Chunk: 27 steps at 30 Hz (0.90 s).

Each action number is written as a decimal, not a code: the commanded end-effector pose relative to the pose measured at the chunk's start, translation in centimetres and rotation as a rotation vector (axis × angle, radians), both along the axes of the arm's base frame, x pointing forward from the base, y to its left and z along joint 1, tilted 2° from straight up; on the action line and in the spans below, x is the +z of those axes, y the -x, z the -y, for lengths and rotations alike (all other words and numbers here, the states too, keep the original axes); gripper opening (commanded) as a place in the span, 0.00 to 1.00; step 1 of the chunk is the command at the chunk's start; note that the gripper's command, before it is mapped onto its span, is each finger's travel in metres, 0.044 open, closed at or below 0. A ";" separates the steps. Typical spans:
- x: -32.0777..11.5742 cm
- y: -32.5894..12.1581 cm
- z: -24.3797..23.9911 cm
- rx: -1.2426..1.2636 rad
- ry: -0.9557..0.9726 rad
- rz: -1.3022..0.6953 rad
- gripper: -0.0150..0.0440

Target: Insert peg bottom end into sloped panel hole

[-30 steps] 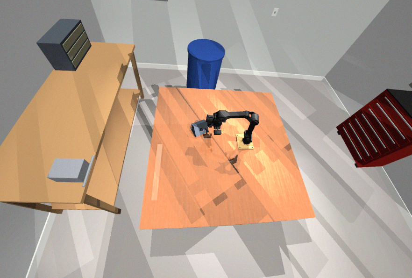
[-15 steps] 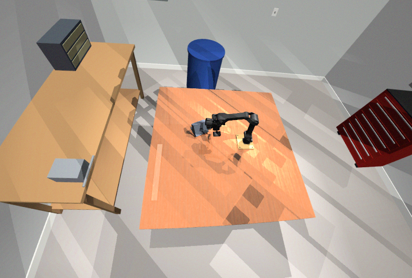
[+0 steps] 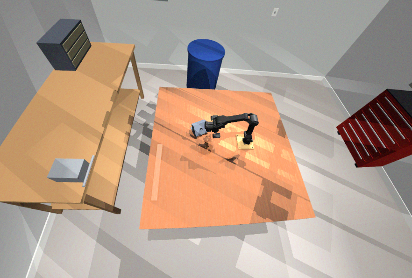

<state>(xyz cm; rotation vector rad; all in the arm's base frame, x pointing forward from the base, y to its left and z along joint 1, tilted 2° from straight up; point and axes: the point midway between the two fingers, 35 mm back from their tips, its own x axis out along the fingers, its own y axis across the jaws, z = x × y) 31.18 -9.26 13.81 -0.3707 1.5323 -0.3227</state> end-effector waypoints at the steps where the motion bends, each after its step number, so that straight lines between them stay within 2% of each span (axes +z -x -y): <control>1: 0.2 -0.4 -0.2 0.009 0.023 0.009 0.25; 27: 0.7 -2.2 -2.5 0.111 0.167 0.032 0.25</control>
